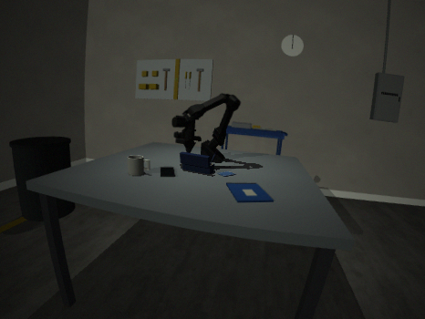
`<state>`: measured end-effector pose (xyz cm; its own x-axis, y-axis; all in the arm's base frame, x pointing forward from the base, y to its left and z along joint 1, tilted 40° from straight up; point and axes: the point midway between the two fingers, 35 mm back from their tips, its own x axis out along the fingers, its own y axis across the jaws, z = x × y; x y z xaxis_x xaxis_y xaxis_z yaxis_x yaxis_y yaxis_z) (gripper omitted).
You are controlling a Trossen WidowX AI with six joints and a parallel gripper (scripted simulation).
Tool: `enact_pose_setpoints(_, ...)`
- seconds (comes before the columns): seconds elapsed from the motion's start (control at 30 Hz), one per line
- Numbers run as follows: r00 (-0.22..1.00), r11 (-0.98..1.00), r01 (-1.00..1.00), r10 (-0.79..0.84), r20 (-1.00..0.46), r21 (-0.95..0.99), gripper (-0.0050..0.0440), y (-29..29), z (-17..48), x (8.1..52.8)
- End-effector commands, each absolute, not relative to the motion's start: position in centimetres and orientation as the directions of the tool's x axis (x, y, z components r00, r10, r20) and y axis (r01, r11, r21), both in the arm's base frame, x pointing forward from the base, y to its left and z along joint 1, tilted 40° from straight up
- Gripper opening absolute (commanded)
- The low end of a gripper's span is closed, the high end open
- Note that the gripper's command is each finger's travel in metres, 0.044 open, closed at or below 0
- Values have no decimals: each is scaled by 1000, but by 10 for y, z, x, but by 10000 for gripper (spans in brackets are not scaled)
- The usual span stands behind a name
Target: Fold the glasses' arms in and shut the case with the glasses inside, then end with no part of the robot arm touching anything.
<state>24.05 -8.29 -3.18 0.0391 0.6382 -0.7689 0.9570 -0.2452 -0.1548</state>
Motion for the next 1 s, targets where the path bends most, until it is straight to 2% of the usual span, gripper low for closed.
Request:
enact_pose_setpoints(0.0,37,-252,953,646,-763,-168,0,-75,-41,238)
enact_pose_setpoints(0.97,37,-252,953,646,-763,-168,0,-64,-32,242)
